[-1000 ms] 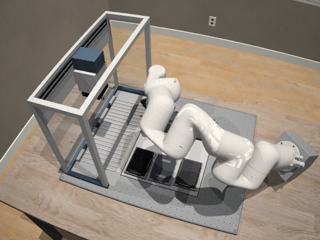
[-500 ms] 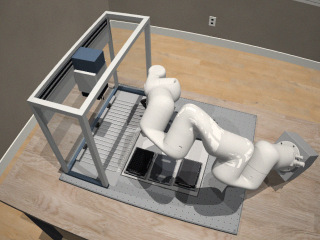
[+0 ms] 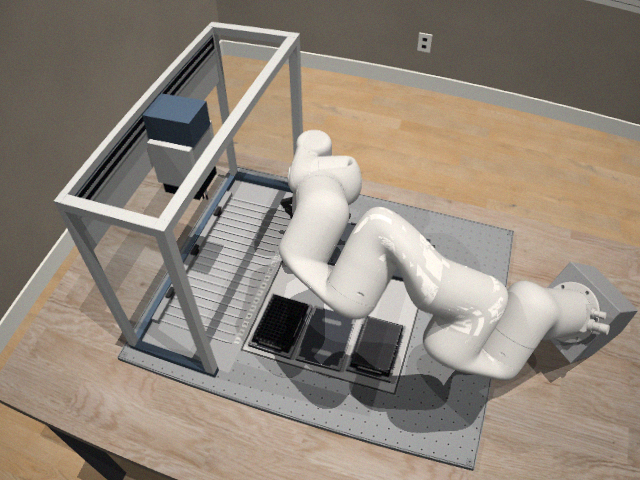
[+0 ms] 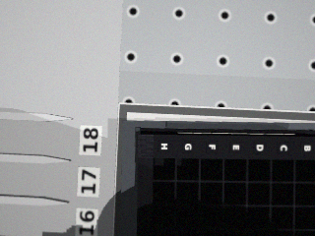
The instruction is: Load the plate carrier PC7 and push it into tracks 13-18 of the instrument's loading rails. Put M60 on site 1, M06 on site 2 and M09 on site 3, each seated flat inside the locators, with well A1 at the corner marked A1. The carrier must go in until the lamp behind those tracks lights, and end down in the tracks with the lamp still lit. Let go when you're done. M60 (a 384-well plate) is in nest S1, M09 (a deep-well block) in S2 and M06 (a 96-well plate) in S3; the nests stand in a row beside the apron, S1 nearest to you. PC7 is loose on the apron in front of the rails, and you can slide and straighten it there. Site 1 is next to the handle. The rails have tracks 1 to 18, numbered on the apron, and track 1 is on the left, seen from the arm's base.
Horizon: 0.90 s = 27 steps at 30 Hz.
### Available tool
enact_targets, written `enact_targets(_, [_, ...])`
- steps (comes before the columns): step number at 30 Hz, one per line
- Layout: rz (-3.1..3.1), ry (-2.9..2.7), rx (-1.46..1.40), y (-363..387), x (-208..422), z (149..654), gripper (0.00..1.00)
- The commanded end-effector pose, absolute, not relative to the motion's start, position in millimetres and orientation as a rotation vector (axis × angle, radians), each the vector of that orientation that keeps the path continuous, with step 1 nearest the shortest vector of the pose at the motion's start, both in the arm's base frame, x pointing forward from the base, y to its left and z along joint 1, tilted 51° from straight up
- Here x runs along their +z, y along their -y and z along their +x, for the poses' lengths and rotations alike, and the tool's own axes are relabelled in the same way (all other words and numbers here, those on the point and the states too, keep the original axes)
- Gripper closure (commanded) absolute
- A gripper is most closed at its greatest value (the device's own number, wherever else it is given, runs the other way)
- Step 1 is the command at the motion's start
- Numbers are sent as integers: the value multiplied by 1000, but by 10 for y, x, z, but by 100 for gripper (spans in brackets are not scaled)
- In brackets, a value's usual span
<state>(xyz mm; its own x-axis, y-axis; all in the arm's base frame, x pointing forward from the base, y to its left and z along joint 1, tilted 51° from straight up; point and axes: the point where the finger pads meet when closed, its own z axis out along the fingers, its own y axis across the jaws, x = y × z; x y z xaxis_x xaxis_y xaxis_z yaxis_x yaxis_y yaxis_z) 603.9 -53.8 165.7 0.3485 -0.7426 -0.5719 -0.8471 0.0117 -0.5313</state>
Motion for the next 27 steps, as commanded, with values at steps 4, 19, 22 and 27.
enact_targets(4, [-1747, -1417, 147, 553, 1672, 6044, 0])
enact_targets(19, [-1748, -1417, 148, 619, 1734, 6004, 0])
enact_targets(22, [-1748, -1417, 148, 653, 1765, 5984, 0])
enact_targets(27, [-1748, -1417, 147, 708, 1817, 5950, 0])
